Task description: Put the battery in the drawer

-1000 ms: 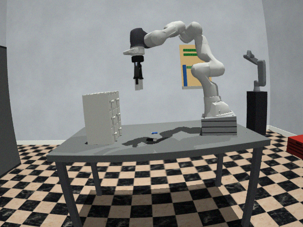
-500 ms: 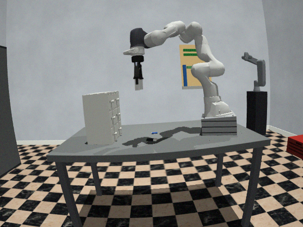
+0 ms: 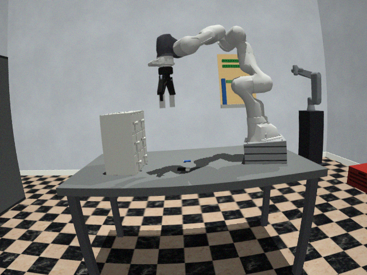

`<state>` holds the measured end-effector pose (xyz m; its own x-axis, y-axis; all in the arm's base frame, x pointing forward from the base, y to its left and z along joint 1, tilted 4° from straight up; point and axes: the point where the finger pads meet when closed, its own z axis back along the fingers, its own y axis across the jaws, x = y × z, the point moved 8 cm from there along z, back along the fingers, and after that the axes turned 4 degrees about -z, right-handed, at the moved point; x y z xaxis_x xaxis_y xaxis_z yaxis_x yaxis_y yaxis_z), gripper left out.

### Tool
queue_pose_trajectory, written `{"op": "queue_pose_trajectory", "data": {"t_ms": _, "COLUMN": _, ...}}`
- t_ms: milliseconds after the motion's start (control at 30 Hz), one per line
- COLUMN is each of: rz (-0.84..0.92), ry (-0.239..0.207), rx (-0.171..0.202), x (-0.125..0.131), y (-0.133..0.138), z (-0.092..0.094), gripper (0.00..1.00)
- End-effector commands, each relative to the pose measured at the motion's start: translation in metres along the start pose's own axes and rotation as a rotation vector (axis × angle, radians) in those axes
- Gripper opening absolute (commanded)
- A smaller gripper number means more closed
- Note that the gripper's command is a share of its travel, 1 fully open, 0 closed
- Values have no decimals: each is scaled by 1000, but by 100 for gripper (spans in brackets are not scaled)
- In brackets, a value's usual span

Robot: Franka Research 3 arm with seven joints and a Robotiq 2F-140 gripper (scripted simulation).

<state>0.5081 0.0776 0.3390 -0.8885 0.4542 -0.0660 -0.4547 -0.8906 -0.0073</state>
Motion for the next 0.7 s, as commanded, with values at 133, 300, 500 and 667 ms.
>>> {"op": "queue_pose_trajectory", "data": {"t_ms": 133, "rz": -279, "ry": 7, "rx": 3, "x": 0, "y": 7, "z": 3, "gripper": 100}}
{"op": "queue_pose_trajectory", "data": {"t_ms": 300, "rz": -387, "ry": 7, "rx": 3, "x": -3, "y": 13, "z": 5, "gripper": 100}}
{"op": "queue_pose_trajectory", "data": {"t_ms": 500, "rz": -623, "ry": 7, "rx": 2, "x": -9, "y": 26, "z": 11, "gripper": 100}}
{"op": "queue_pose_trajectory", "data": {"t_ms": 667, "rz": -641, "ry": 8, "rx": 2, "x": -9, "y": 26, "z": 11, "gripper": 100}}
